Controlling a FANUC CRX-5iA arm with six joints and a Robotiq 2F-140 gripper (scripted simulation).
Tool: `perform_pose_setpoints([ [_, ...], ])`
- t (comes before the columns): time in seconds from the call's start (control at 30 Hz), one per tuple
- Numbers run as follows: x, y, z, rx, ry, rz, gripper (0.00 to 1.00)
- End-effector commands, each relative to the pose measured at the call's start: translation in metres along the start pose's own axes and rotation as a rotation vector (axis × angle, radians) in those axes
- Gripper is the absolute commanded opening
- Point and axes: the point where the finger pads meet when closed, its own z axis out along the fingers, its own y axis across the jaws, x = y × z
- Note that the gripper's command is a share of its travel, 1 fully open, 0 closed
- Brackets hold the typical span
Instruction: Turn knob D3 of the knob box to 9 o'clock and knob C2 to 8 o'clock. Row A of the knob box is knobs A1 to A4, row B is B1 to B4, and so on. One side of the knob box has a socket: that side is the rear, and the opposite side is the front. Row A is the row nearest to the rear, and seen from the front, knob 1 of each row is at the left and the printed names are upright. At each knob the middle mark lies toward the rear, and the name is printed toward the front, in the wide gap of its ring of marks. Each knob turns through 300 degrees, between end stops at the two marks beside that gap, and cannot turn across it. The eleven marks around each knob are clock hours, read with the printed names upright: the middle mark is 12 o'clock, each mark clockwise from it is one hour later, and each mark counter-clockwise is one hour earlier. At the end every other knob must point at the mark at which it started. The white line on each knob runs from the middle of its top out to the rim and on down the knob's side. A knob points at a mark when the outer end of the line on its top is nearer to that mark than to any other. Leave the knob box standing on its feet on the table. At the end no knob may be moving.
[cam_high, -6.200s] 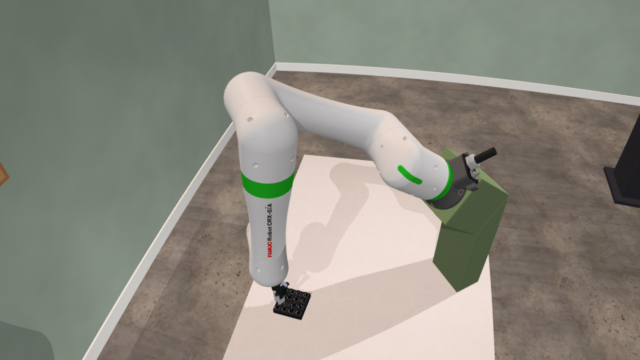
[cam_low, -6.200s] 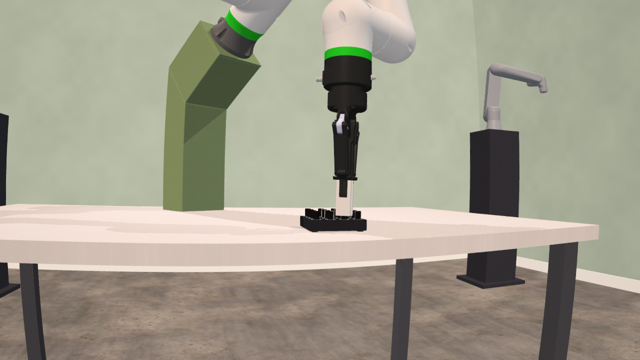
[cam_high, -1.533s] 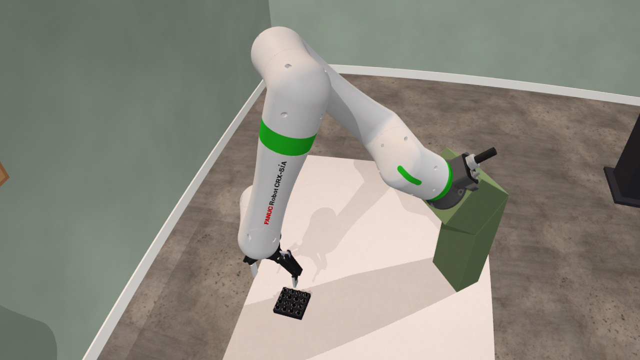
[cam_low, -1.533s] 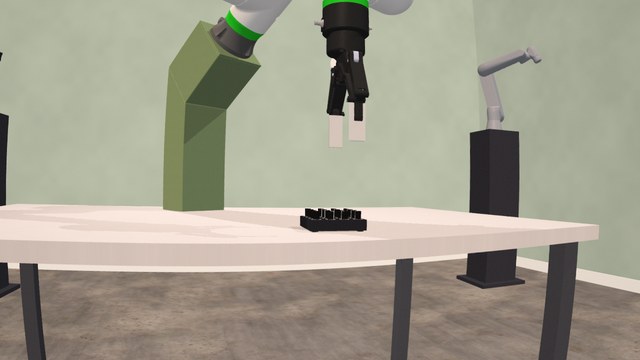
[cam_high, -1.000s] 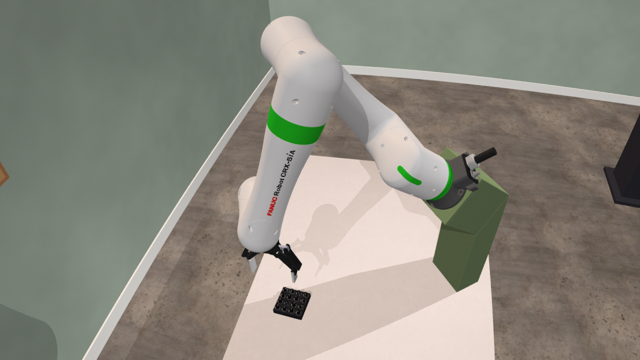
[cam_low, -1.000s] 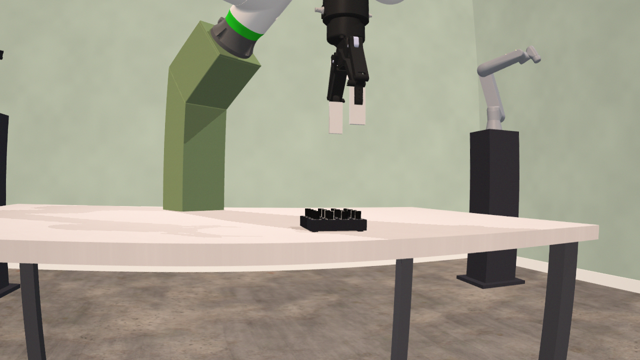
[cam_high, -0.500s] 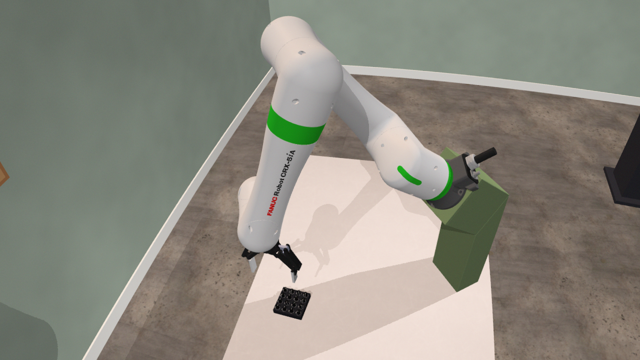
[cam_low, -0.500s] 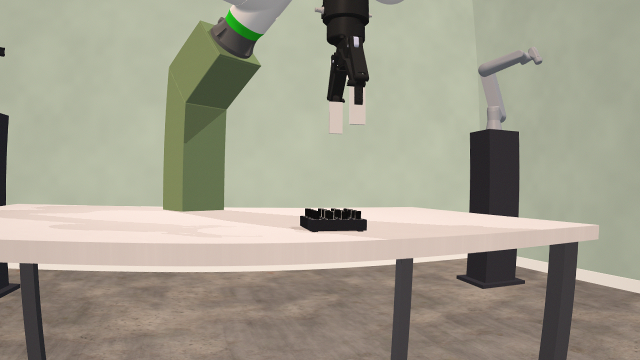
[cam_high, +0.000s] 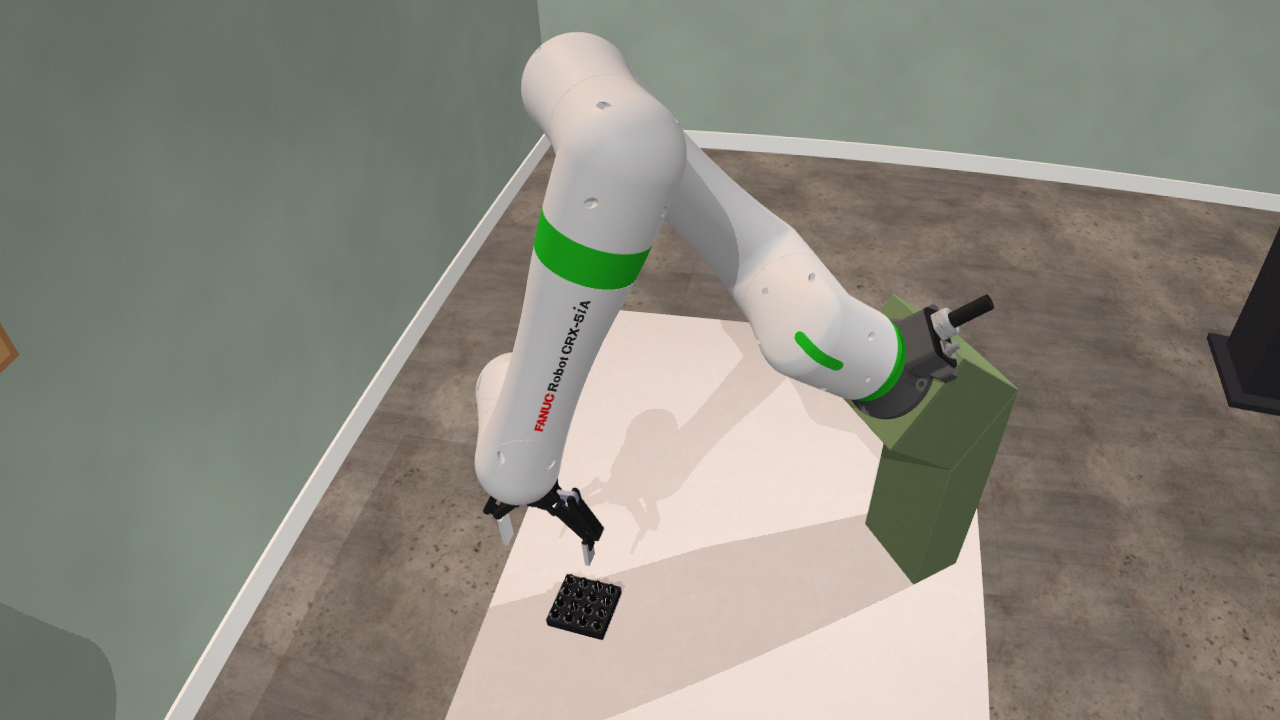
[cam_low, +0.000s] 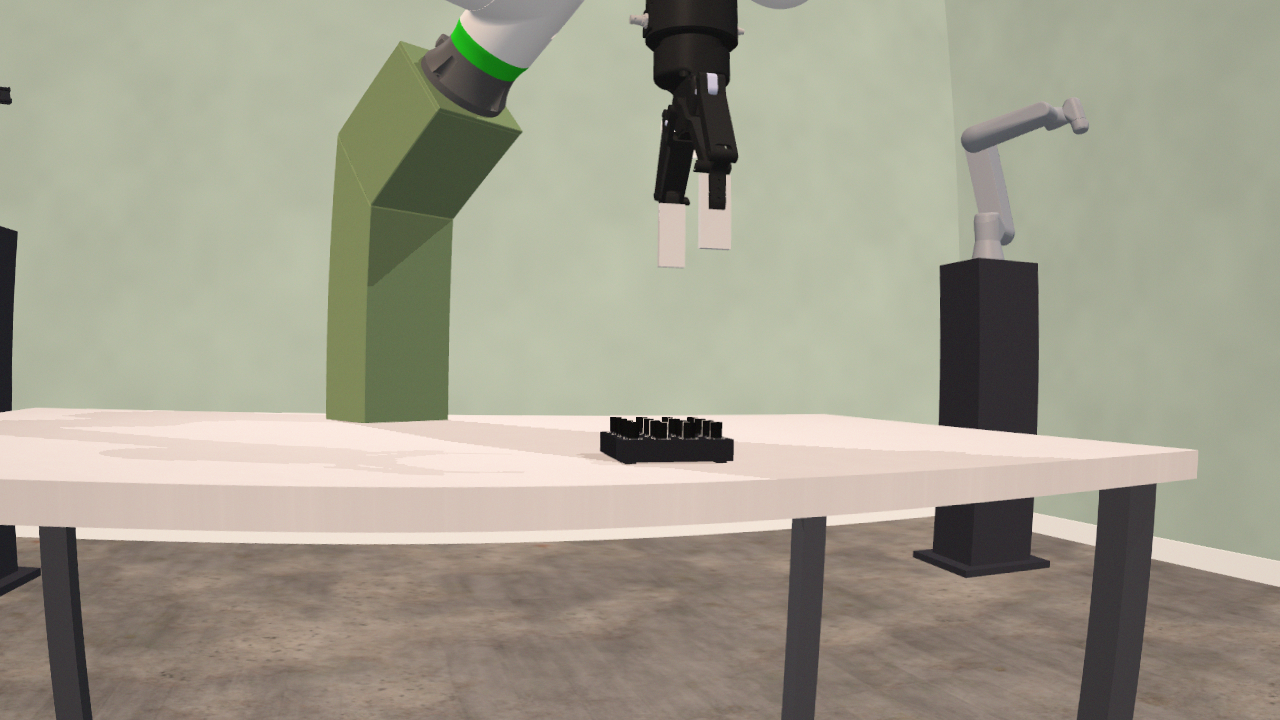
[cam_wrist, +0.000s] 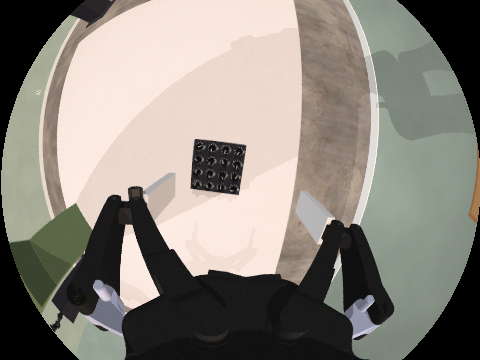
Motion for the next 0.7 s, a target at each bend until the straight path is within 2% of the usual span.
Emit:
perform_pose_setpoints([
  [0.0, 0.0000, 0.0002, -0.0001, 0.000, 0.000, 0.000, 1.00],
  [0.67, 0.0000, 0.0002, -0.0001, 0.000, 0.000, 0.000, 1.00],
])
